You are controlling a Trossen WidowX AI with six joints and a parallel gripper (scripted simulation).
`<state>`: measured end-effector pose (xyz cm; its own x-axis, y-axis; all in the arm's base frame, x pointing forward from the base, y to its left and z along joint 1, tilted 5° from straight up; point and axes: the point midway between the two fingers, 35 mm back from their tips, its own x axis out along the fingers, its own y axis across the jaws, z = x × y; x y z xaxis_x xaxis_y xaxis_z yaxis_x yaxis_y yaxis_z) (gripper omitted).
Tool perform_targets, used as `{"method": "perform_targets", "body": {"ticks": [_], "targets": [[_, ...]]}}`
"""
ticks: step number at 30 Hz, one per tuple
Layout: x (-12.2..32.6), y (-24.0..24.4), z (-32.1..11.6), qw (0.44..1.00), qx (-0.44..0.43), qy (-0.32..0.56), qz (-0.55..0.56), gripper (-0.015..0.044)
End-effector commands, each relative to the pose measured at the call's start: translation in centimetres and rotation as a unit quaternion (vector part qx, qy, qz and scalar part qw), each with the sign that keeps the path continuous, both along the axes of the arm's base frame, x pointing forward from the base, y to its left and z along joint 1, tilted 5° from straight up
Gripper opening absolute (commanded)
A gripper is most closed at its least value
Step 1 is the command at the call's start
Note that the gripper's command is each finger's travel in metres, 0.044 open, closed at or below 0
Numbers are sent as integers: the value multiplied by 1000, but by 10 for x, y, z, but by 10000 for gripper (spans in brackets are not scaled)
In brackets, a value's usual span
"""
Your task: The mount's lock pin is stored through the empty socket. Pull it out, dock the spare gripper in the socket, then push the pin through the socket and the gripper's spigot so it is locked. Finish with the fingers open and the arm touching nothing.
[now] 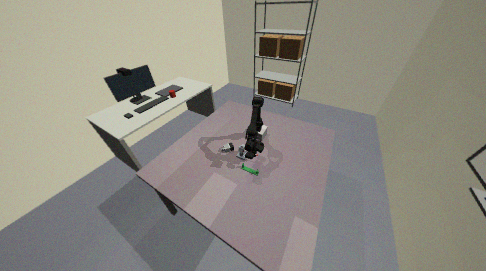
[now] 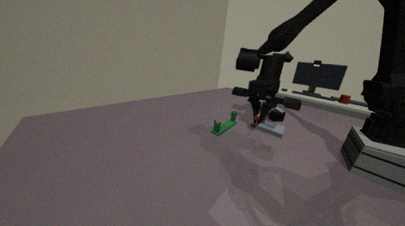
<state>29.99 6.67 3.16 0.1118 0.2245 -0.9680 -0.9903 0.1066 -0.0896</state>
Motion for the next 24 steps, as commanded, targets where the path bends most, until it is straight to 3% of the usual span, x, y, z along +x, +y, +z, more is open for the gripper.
{"method": "perform_targets", "body": {"ticks": [1,24], "targets": [[2,3,2,1000,2,-1,-2,0],[4,22,3,1000,1,6,-2,0]]}}
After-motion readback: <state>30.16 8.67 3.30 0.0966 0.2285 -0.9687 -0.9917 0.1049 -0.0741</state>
